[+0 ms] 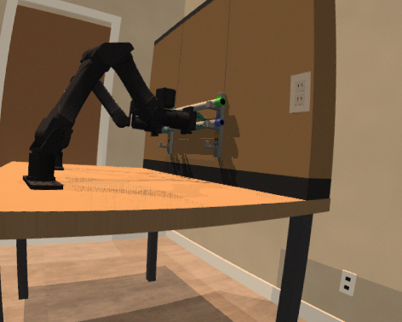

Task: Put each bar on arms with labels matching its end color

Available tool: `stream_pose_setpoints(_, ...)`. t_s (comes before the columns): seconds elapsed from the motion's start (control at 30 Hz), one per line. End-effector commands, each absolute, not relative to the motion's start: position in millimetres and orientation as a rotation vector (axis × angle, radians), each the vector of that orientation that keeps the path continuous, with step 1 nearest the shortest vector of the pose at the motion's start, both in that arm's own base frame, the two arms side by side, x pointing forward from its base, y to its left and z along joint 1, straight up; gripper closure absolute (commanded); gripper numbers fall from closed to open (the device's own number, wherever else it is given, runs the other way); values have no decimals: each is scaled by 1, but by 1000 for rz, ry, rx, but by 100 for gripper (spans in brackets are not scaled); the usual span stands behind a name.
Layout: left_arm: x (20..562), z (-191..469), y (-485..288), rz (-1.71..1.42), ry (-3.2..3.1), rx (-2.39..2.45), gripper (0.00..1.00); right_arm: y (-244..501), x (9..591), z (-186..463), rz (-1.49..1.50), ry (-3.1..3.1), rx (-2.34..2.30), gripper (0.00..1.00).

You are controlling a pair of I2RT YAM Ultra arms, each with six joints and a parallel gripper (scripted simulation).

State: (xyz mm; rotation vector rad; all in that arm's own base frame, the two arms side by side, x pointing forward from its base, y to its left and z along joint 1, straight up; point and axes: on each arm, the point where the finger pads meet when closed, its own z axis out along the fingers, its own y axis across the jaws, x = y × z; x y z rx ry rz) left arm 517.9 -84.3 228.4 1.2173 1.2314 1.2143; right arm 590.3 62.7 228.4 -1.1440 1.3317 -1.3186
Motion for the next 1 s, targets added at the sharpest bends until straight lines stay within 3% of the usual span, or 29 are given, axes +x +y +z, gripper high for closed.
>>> stream_pose_setpoints(0.0, 518, 231, -81, 1220, 1218, 1200, 87, 62, 590, 231, -1320, 1316, -1132, 88)
stream_pose_setpoints(0.97, 518, 231, -81, 1220, 1217, 1200, 48, 62, 590, 231, -1320, 1316, -1132, 49)
